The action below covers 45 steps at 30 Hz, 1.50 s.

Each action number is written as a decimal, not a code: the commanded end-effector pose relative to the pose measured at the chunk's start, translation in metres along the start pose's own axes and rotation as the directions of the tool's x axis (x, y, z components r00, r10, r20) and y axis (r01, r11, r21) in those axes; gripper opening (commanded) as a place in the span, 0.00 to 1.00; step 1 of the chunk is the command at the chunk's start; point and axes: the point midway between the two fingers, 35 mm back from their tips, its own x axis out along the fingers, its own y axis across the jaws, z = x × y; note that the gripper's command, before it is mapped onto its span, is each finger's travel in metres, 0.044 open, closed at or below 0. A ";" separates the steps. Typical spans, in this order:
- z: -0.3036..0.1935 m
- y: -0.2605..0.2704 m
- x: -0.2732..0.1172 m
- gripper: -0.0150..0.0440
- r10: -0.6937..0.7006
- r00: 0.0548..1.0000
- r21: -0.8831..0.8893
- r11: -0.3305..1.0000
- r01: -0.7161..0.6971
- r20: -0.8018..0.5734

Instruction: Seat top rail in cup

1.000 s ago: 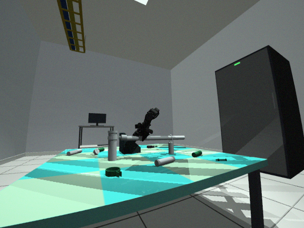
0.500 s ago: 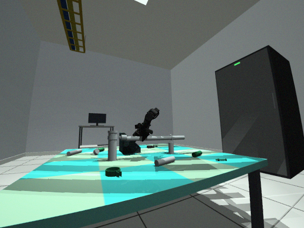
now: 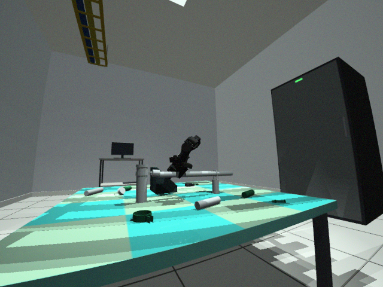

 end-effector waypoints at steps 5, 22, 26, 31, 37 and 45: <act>0.018 0.001 -0.011 0.25 0.014 0.999 0.009 1.000 -0.014 0.035; 0.029 0.002 -0.009 0.25 0.014 0.999 0.008 1.000 -0.014 0.036; 0.032 0.002 -0.007 0.25 0.014 0.999 0.008 1.000 -0.014 0.036; 0.036 0.001 -0.006 0.25 0.014 0.999 0.008 1.000 -0.014 0.036; 0.040 0.000 -0.003 0.25 0.014 0.999 0.008 1.000 -0.014 0.036; 0.034 0.001 0.000 0.25 0.007 1.000 -0.001 1.000 -0.007 0.016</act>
